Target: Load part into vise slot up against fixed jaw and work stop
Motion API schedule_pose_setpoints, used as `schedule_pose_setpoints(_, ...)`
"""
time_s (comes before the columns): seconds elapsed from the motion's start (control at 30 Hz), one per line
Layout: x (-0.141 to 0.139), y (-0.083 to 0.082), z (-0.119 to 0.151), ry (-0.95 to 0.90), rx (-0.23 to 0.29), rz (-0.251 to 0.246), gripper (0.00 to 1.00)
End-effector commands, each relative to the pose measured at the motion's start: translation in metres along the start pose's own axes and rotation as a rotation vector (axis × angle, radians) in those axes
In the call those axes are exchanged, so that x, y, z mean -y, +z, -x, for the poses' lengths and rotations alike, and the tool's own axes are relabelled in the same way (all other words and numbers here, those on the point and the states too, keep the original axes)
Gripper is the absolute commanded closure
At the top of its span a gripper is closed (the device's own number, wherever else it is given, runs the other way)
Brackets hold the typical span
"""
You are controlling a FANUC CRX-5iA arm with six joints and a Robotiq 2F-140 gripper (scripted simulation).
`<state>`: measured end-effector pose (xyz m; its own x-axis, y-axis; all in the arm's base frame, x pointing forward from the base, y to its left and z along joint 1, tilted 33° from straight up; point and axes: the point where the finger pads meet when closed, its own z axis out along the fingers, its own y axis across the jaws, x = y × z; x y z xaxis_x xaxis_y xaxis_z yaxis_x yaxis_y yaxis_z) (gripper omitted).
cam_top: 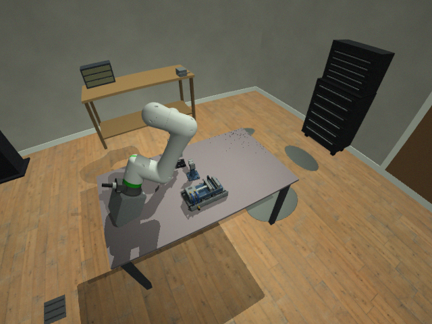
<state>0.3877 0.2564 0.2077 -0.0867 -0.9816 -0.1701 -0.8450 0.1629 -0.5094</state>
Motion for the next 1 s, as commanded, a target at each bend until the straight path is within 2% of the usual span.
schedule_pose_setpoints(0.0, 0.000, -0.011, 0.000, 0.000, 0.000, -0.001, 1.00)
schedule_pose_setpoints(0.43, 0.000, -0.067, 0.000, 0.000, 0.000, -0.001, 1.00)
schedule_pose_setpoints(0.5, 0.000, -0.067, 0.000, 0.000, 0.000, -0.001, 1.00)
schedule_pose_setpoints(0.73, 0.000, -0.091, 0.000, 0.000, 0.000, -0.001, 1.00)
schedule_pose_setpoints(0.97, 0.000, -0.108, 0.000, 0.000, 0.000, -0.001, 1.00)
